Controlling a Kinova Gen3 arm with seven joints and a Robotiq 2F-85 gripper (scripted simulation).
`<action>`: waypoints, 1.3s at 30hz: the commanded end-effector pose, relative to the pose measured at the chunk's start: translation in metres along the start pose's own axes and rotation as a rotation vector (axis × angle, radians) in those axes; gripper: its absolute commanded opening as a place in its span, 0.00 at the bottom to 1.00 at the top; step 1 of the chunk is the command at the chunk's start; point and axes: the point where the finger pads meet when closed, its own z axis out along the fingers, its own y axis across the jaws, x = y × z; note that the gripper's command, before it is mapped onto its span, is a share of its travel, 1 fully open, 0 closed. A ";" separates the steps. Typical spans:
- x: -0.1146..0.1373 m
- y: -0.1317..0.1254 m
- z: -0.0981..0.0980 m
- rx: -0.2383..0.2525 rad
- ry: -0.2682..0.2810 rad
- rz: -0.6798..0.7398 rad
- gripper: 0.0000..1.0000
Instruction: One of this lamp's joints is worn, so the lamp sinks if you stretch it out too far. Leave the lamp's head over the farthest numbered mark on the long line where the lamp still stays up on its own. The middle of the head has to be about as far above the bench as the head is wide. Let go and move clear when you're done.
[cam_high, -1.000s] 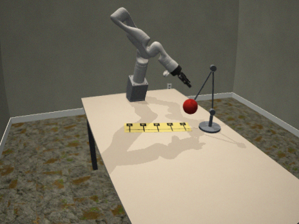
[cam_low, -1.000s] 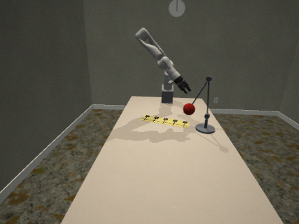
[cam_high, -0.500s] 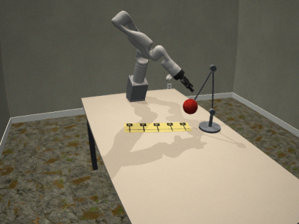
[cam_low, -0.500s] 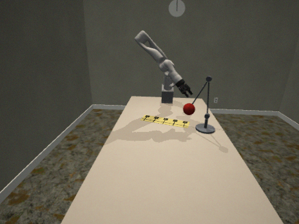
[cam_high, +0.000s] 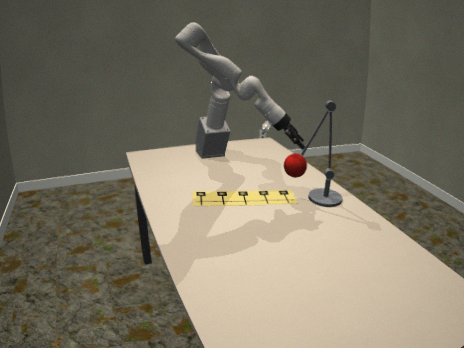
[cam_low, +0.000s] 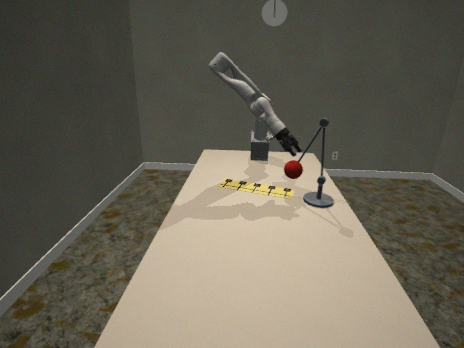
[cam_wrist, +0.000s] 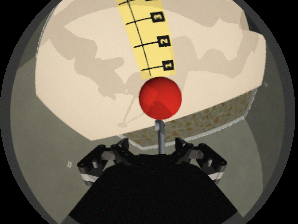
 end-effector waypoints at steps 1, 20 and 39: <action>-0.006 0.006 0.010 -0.015 -0.012 -0.003 1.00; -0.018 0.021 0.023 -0.049 -0.033 -0.018 1.00; -0.016 0.019 0.021 -0.043 -0.029 -0.017 0.00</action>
